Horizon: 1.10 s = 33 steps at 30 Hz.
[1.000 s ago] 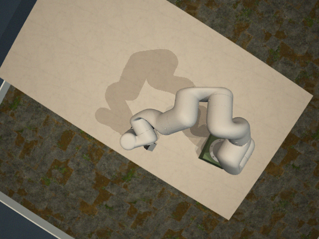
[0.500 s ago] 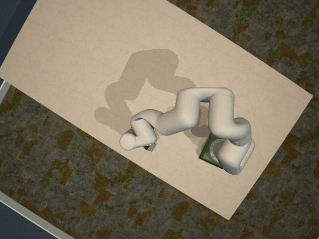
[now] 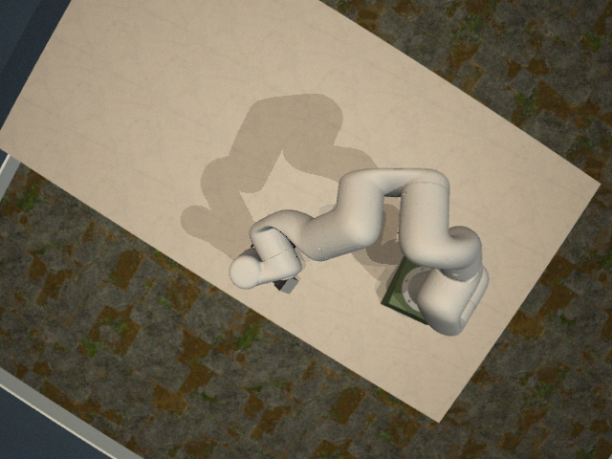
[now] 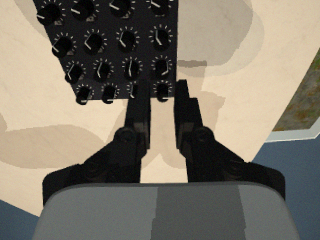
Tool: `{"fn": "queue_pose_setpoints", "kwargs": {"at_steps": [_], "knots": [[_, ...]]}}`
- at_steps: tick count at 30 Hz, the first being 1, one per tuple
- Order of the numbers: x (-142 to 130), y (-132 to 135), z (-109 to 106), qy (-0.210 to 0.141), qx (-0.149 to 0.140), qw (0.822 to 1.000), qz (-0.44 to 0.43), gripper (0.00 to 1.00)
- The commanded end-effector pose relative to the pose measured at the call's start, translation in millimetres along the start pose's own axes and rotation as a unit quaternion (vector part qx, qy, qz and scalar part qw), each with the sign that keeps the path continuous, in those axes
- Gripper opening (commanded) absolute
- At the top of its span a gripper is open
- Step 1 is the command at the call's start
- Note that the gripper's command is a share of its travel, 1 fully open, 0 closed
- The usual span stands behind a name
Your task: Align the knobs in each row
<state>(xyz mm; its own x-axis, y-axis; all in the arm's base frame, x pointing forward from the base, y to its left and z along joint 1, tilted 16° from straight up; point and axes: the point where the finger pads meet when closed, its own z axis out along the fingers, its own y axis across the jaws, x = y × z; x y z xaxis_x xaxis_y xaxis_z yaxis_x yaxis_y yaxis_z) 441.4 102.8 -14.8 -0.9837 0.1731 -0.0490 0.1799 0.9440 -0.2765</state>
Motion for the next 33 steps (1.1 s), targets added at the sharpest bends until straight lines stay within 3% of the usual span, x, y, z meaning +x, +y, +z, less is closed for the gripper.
{"fn": "queue_pose_setpoints", "kwargs": {"at_steps": [1,9,20,22,23,33], "knots": [[-0.1,1.1,-1.5,-0.001,0.000,0.998,0.062,0.19],[1.7,1.1,-1.3,0.001,0.003,0.984,0.181,0.19],[3.4,0.9,-1.9,0.002,0.006,0.936,0.351,0.19],[3.4,0.9,-1.9,0.002,0.006,0.936,0.351,0.19],[3.7,0.9,-2.1,0.002,0.007,0.922,0.388,0.19],[4.4,0.7,-3.5,0.001,0.008,0.852,0.524,0.19]]}}
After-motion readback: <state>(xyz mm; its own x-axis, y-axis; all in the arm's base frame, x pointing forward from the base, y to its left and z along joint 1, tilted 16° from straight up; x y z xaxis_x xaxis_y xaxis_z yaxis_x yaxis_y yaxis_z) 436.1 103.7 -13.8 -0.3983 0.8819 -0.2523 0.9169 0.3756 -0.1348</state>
